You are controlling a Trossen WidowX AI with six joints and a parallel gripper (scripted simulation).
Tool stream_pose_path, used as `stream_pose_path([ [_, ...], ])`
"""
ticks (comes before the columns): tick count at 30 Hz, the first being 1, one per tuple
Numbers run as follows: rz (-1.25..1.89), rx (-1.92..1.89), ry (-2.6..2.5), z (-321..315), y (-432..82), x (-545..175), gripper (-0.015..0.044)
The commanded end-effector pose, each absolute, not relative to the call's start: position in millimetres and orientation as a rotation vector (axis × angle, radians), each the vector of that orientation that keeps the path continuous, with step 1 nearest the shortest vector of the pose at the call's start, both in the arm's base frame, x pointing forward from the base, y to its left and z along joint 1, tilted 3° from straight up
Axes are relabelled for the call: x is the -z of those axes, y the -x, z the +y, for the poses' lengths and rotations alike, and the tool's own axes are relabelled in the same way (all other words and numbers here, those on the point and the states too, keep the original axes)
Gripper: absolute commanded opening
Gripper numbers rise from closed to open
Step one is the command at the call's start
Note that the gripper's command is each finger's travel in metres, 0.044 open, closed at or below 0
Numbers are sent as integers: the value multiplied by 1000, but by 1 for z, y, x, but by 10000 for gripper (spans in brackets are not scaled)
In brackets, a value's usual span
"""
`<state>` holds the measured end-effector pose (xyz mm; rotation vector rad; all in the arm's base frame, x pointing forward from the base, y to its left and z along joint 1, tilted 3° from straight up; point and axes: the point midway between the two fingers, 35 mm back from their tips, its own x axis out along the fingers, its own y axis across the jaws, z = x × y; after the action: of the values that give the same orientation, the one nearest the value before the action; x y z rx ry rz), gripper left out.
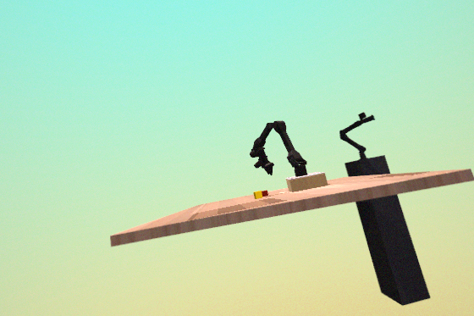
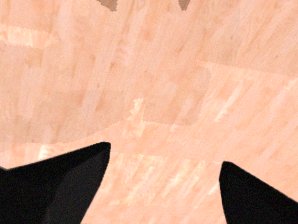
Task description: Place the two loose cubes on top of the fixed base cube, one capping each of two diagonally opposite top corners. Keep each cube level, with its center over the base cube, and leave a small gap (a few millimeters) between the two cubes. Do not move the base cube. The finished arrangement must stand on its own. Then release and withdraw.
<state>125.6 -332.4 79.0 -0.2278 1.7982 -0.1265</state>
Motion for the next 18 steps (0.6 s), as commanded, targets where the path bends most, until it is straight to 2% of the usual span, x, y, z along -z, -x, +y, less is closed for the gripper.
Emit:
stream_pose_path([
  [1, 1726, -104, 375, -305, -166, -79, 265],
  [12, 1438, -719, 768, -205, -256, -82, 265],
  [18, 1337, -876, 867, -174, -273, -83, 265],
])
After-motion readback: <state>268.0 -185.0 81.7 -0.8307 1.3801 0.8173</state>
